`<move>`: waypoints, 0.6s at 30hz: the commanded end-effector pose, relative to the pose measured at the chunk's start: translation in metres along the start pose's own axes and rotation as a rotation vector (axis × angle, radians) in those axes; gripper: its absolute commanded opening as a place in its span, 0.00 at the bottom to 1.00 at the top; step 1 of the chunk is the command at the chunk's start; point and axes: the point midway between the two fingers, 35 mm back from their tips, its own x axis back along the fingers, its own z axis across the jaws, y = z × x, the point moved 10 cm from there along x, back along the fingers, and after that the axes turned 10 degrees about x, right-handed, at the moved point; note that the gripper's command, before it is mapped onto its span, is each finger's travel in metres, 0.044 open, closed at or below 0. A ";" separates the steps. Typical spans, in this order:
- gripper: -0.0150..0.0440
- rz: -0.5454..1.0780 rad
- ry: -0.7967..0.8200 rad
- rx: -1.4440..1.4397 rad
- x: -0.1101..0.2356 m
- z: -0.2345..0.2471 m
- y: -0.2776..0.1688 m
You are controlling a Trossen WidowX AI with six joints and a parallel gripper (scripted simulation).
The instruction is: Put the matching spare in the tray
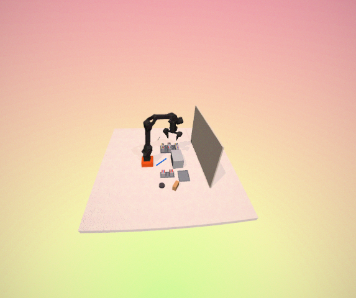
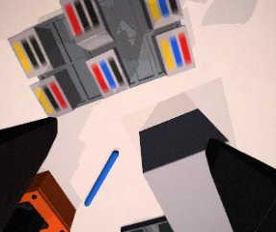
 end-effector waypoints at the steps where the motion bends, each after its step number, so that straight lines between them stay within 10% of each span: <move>1: 1.00 -0.003 0.013 0.317 -0.018 0.055 0.003; 10: 1.00 -0.005 0.018 0.530 -0.031 0.090 -0.001; 18: 0.76 -0.005 0.019 0.530 -0.070 0.094 -0.007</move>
